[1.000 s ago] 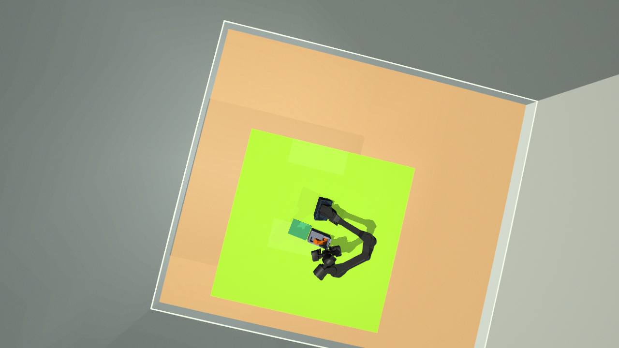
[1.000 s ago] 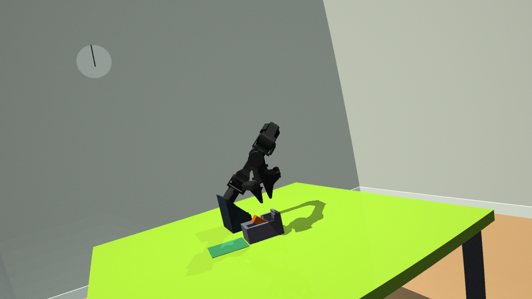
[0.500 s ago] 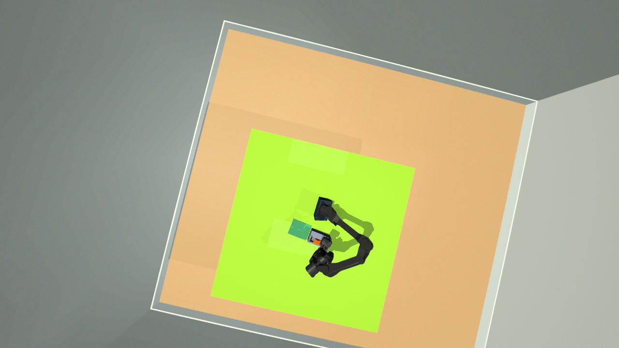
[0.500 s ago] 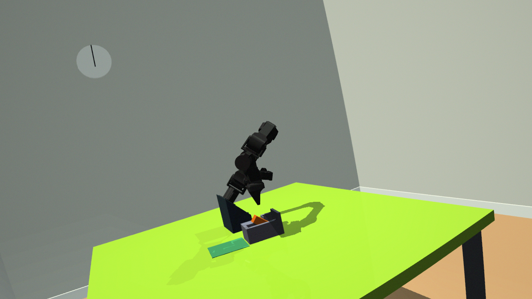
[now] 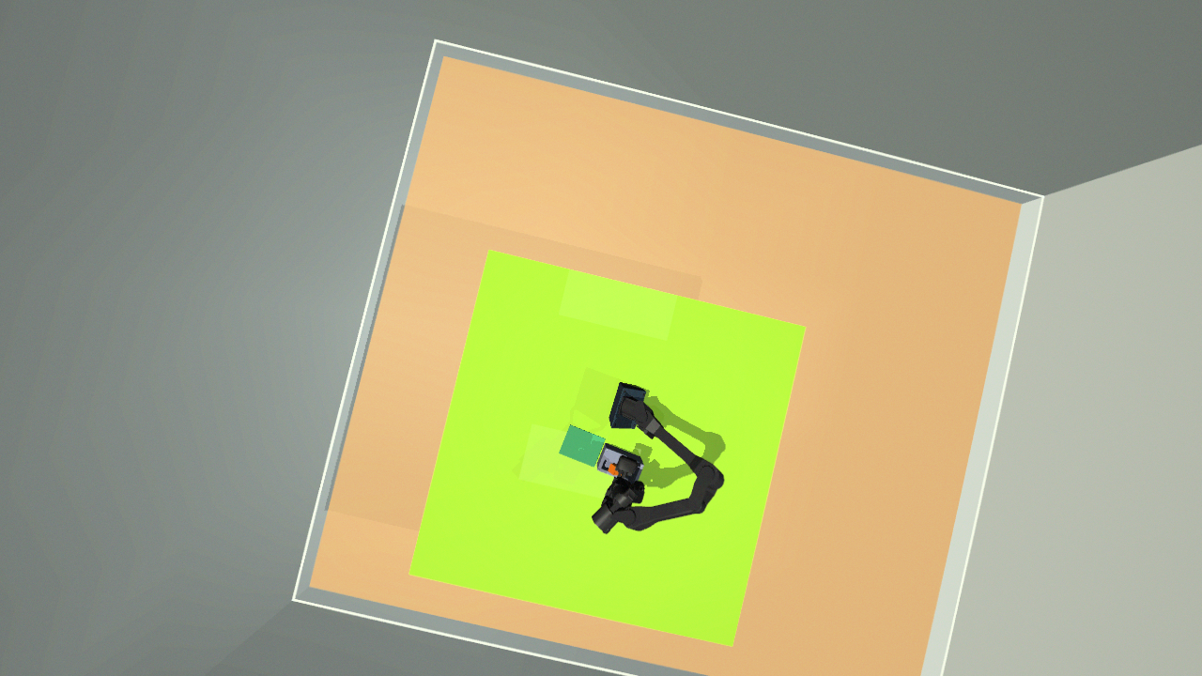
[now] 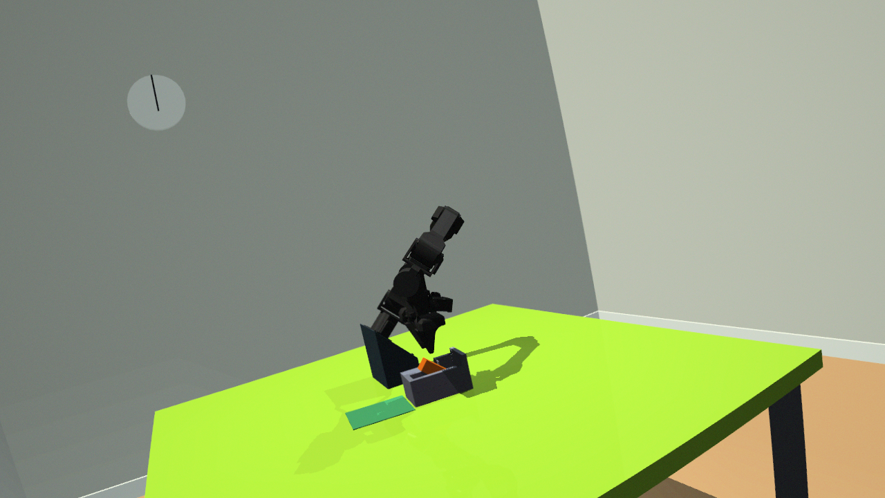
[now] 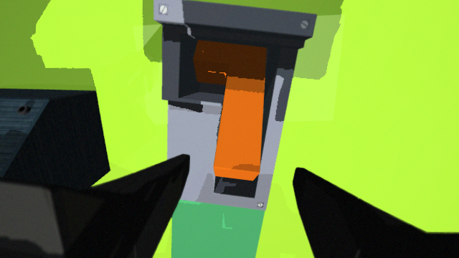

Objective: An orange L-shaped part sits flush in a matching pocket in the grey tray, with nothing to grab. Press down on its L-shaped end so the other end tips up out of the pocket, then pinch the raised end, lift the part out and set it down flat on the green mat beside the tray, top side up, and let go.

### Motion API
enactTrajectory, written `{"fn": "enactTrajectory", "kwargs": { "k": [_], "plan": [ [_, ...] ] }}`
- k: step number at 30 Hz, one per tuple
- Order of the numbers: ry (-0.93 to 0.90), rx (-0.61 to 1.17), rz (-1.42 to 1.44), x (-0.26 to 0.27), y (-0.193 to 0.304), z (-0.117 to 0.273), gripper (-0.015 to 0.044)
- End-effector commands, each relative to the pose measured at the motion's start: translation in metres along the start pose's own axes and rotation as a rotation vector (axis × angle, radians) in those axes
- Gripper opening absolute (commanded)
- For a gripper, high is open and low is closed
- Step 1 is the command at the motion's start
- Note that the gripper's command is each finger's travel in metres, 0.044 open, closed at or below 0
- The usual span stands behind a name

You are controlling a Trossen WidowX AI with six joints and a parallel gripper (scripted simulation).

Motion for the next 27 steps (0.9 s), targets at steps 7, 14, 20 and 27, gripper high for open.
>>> {"fn": "enactTrajectory", "kwargs": {
  "k": [7, 14, 20, 27],
  "plan": [
    [0.006, -0.004, -0.009, -0.001, 0.001, -0.013, 0.028],
    [0.006, -0.004, -0.009, -0.001, 0.001, -0.025, 0.028],
    [0.006, -0.005, -0.009, -0.001, 0.001, -0.035, 0.028],
    [0.005, -0.006, -0.008, 0.0, 0.001, -0.046, 0.028]
  ]
}}
Point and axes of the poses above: the point midway between the two fingers, 35 mm back from their tips, its own z axis back along the fingers, its own x axis across the jaws, y = z × x, the point moved 10 cm from there along z, back along the fingers, and after that the axes turned 10 degrees about -z, right-handed, at the moved point
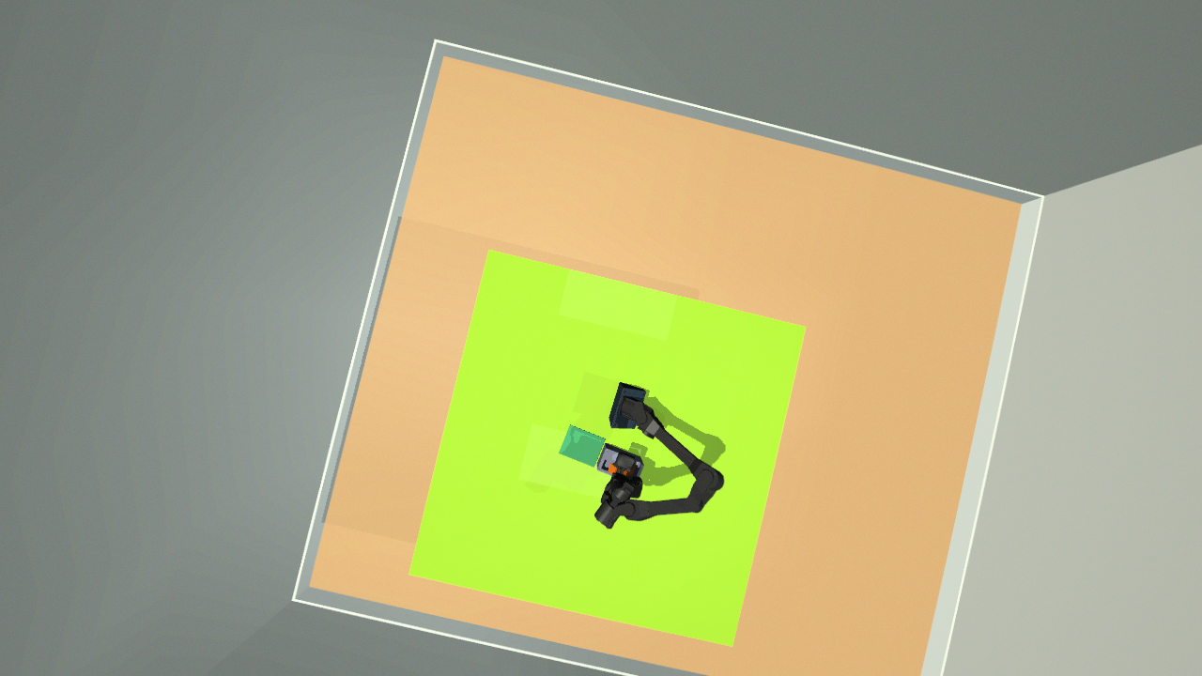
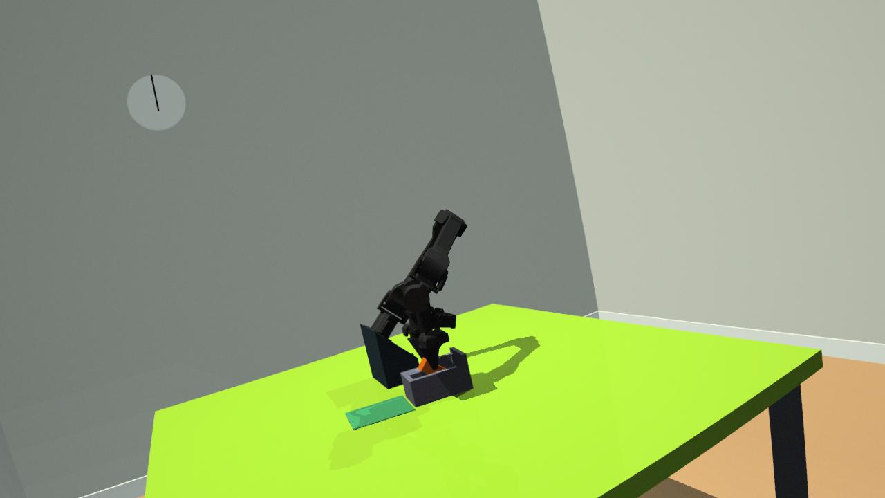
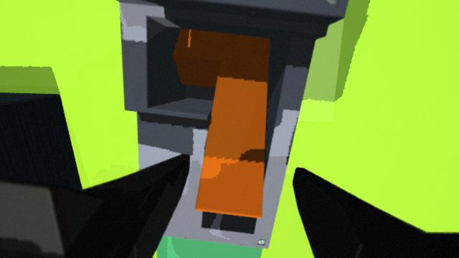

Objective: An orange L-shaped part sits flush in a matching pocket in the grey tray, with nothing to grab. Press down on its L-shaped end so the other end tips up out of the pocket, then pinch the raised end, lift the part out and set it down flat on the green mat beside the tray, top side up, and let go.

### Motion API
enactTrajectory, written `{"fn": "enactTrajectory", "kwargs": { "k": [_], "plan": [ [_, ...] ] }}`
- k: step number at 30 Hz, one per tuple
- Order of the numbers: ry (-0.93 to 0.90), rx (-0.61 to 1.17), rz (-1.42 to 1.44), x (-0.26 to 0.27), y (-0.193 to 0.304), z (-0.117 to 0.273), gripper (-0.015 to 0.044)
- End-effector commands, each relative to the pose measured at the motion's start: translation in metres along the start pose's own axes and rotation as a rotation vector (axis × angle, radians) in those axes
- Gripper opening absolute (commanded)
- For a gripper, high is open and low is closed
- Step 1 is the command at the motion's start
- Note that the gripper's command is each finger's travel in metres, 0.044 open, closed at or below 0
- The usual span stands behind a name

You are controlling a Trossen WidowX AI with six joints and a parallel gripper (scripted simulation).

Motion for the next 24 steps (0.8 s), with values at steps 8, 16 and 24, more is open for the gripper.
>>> {"fn": "enactTrajectory", "kwargs": {
  "k": [8, 16, 24],
  "plan": [
    [-0.002, -0.001, 0.0, 0.0006, -0.0002, -0.0058, 0.0175],
    [-0.002, -0.001, 0.0, 0.0006, -0.0002, -0.0058, 0.0122],
    [-0.002, -0.001, 0.0, 0.0006, -0.0002, -0.0058, 0.0]
  ]
}}
Point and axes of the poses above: the point midway between the two fingers, 35 mm back from their tips, its own z axis back along the fingers, its own x axis across the jaws, y = z × x, the point moved 10 cm from there along z, back along the fingers, and after that the axes turned 10 degrees about -z, right-handed, at the moved point
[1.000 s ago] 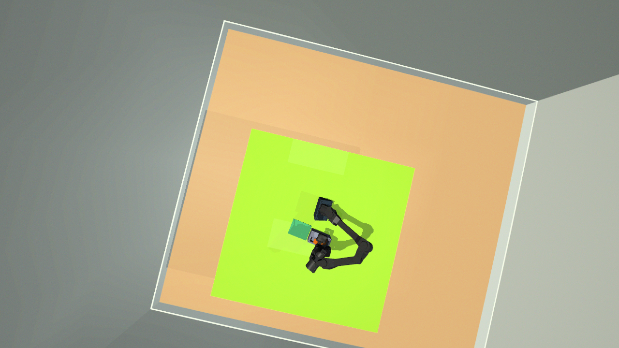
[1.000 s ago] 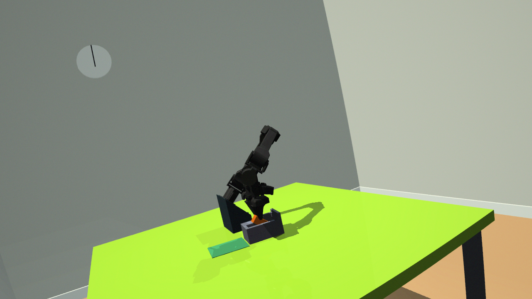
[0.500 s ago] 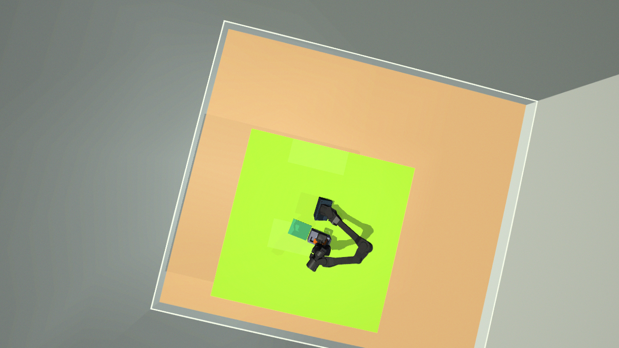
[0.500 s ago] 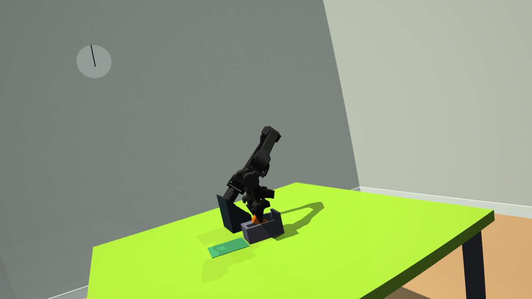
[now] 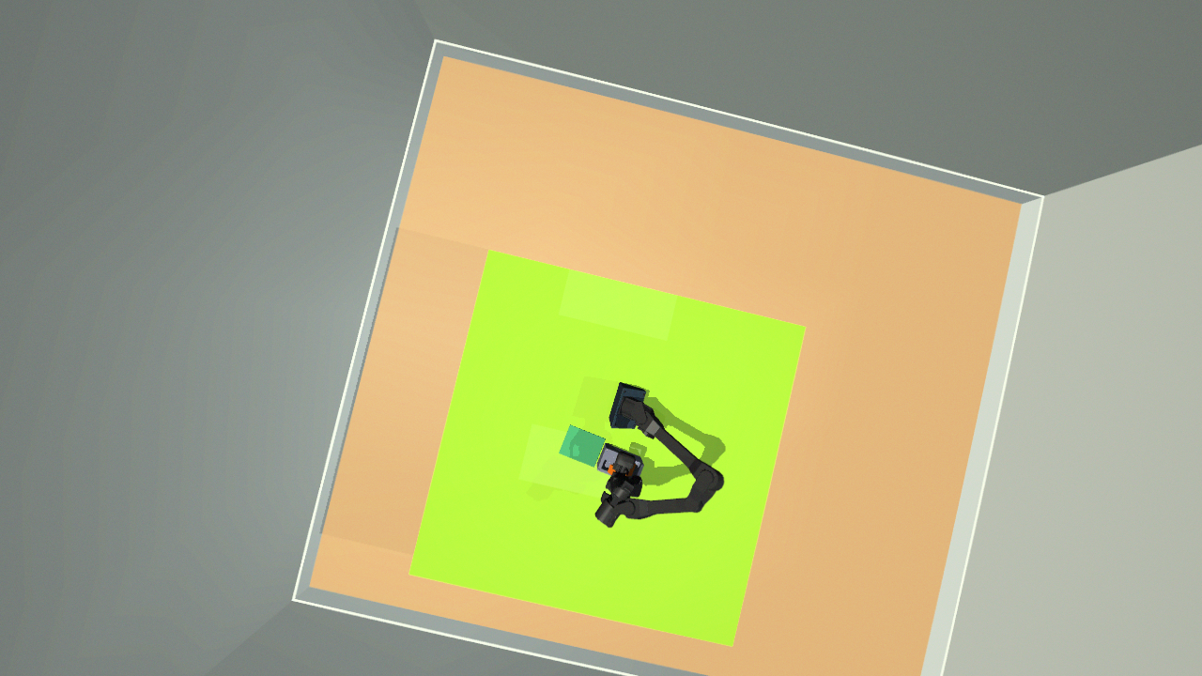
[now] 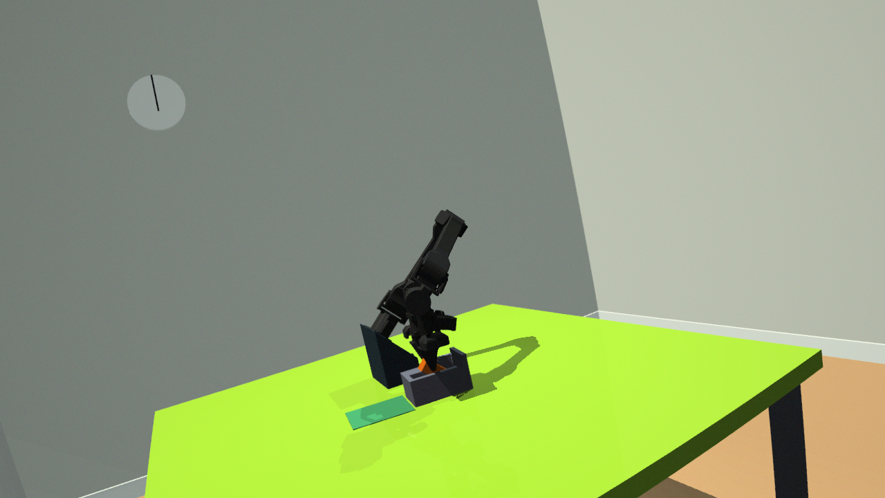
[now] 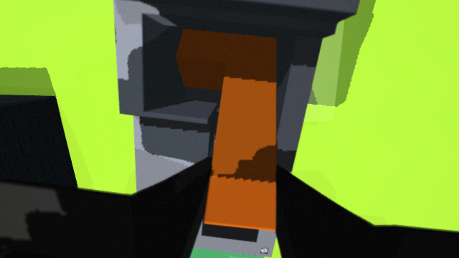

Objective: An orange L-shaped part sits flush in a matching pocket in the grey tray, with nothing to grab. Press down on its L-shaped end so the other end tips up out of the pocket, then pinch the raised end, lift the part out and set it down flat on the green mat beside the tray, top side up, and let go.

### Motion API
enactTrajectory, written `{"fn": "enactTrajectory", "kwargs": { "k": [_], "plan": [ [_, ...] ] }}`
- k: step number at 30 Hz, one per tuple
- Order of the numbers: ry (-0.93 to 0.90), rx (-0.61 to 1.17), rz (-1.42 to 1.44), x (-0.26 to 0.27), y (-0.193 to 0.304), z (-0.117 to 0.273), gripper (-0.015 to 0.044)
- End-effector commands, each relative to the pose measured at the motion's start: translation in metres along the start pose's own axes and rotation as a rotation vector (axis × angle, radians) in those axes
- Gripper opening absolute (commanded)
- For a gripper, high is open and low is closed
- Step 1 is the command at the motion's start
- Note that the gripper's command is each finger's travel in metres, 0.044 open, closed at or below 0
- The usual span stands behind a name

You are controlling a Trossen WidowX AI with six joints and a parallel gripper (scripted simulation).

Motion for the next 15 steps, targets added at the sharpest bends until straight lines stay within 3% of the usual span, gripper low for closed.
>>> {"fn": "enactTrajectory", "kwargs": {
  "k": [1, 15],
  "plan": [
    [0.0, 0.0, 0.003, 0.0, 0.0, 0.0, 0.0],
    [-0.001, -0.002, -0.004, 0.0, 0.0, 0.016, 0.0]
  ]
}}
Point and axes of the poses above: the point midway between the two fingers, 35 mm back from their tips, its own z axis back along the fingers, its own x axis across the jaws, y = z × x, the point moved 10 cm from there along z, back along the fingers, and after that the axes turned 10 degrees about -z, right-handed, at the moved point
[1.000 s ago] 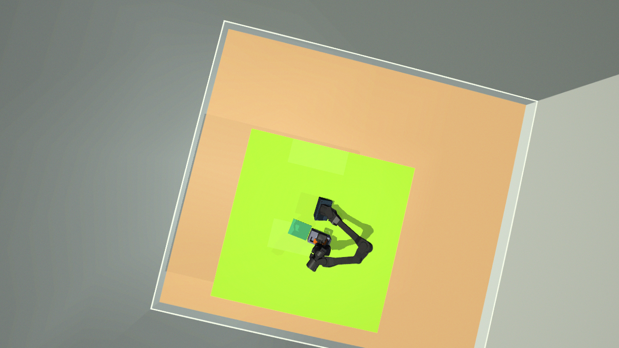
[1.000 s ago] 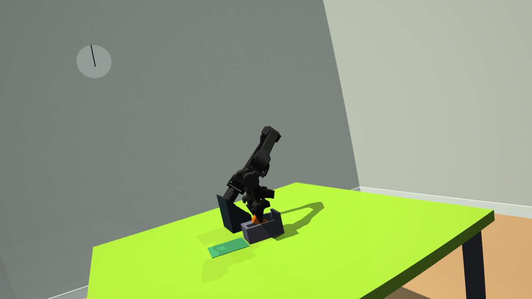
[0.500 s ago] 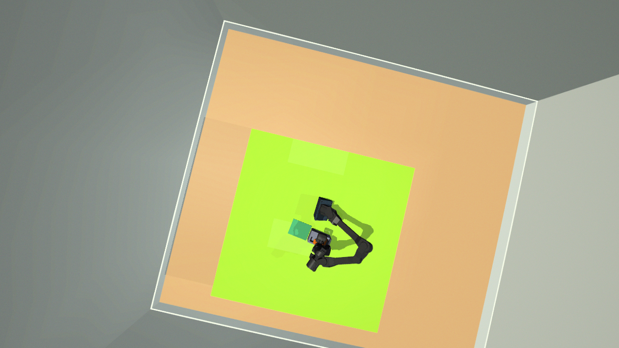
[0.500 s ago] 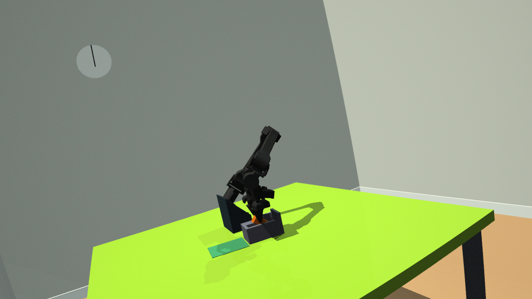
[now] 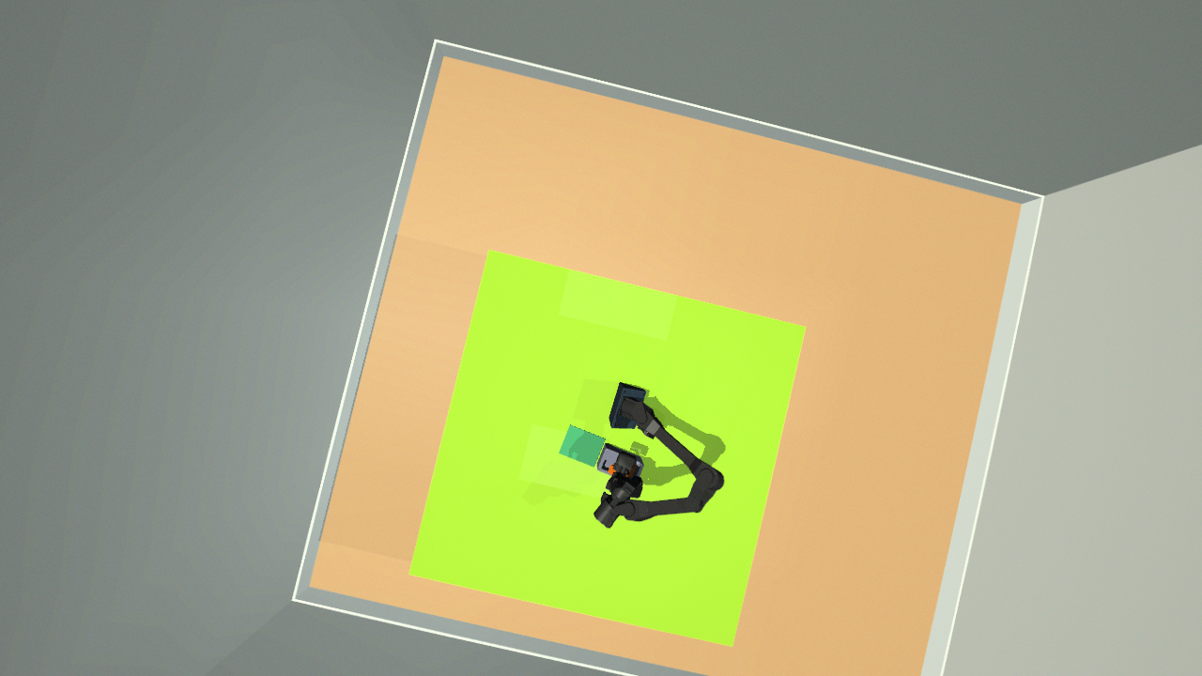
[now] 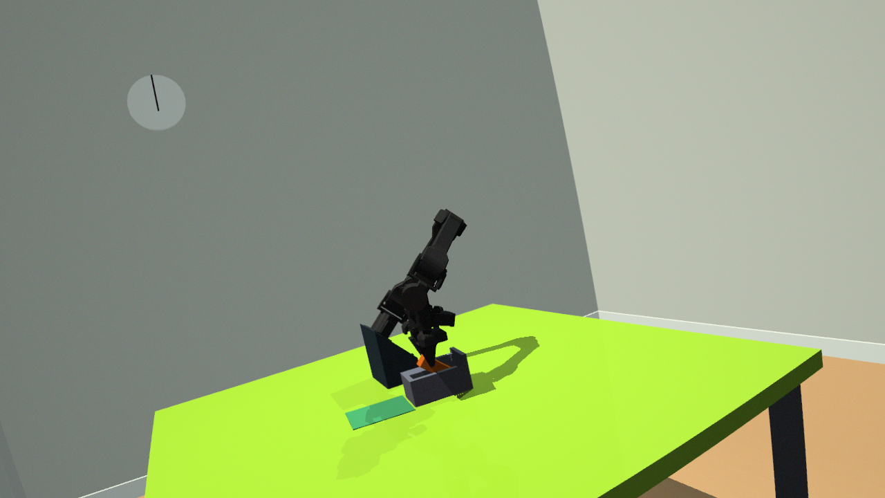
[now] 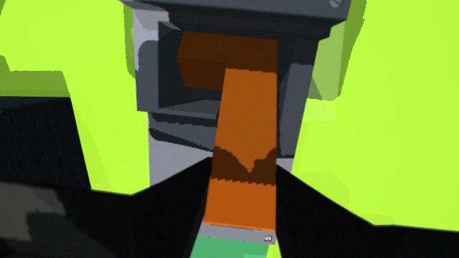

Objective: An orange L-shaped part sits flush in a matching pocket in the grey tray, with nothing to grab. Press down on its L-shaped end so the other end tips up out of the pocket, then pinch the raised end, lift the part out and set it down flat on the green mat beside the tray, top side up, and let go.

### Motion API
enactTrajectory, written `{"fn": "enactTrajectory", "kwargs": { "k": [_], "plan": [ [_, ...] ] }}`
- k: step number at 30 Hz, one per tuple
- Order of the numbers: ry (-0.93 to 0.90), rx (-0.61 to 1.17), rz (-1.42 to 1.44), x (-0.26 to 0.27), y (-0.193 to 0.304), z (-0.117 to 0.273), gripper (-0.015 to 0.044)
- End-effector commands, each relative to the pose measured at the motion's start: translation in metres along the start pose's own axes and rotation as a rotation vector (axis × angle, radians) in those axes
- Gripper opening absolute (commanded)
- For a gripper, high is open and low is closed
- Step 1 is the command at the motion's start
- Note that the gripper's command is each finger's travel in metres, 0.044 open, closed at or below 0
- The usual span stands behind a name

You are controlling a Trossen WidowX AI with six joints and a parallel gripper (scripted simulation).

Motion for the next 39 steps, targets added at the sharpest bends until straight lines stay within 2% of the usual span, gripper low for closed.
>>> {"fn": "enactTrajectory", "kwargs": {
  "k": [1, 39],
  "plan": [
    [0.007, 0.001, 0.008, -0.002, -0.001, 0.007, 0.0],
    [0.006, 0.002, 0.005, -0.001, 0.0, 0.065, 0.0]
  ]
}}
Point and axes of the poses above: the point midway between the two fingers, 35 mm back from their tips, its own z axis back along the fingers, its own x axis across the jaws, y = z × x, the point moved 10 cm from there along z, back along the fingers, and after that the axes turned 10 degrees about -z, right-handed, at the moved point
